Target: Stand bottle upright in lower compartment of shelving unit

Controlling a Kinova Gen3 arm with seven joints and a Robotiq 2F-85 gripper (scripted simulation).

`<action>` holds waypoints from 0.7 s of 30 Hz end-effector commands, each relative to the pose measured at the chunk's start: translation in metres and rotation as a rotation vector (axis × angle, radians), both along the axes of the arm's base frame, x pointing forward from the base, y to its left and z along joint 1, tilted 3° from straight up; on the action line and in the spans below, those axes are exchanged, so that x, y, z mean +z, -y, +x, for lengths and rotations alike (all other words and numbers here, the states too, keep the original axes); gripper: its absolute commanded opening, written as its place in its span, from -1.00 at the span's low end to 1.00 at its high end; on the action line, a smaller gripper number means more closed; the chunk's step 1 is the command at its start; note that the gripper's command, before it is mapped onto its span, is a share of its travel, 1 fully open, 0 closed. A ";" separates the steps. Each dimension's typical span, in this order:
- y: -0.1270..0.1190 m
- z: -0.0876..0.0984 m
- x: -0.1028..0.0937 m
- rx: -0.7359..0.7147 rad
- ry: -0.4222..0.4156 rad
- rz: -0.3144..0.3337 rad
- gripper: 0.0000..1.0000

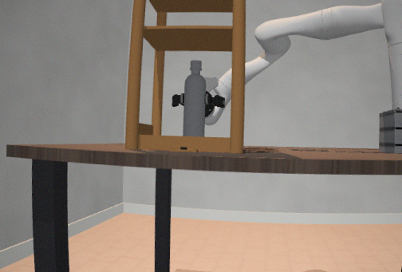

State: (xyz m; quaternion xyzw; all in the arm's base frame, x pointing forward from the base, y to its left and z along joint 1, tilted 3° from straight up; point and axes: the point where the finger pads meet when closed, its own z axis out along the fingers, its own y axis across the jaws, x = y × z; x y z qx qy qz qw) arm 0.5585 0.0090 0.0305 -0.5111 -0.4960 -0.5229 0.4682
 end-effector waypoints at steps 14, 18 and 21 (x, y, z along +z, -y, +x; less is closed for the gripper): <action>0.000 0.000 0.001 0.000 0.002 0.000 -0.44; 0.000 0.000 0.001 0.000 0.002 0.000 -0.16; 0.000 0.000 0.001 0.000 0.002 0.000 0.11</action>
